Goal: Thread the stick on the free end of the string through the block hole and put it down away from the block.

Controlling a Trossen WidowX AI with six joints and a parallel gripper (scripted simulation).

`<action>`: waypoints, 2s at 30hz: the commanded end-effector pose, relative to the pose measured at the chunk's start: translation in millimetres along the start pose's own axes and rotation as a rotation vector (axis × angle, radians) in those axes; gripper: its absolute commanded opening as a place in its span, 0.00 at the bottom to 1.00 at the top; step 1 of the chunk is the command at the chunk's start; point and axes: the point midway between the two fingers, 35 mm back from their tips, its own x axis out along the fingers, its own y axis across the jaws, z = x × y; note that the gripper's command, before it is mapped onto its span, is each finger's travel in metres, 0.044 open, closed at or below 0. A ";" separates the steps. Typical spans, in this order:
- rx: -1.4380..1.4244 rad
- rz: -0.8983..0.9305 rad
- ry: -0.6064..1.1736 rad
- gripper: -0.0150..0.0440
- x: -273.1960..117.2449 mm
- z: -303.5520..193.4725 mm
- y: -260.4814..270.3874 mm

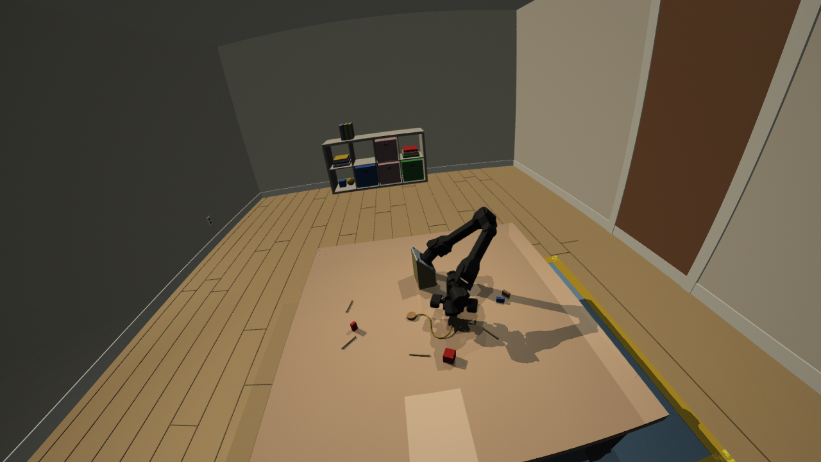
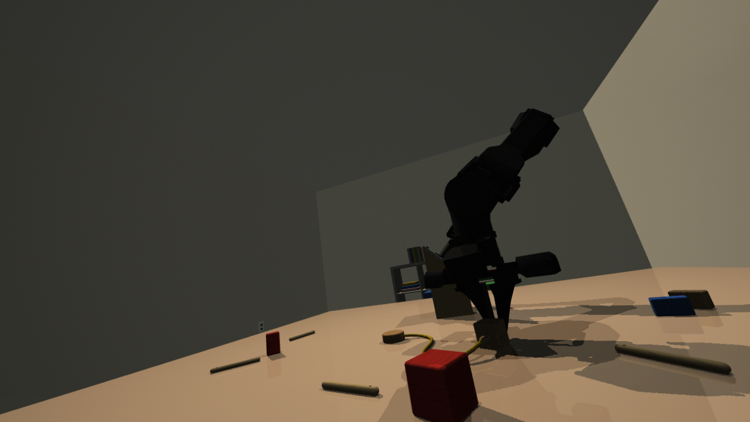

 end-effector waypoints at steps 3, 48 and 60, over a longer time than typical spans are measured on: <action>0.000 0.000 0.000 0.25 -0.1 0.1 0.1; 0.096 0.000 0.002 0.25 0.3 -34.4 4.6; 0.095 0.000 0.003 0.25 0.2 -48.0 5.8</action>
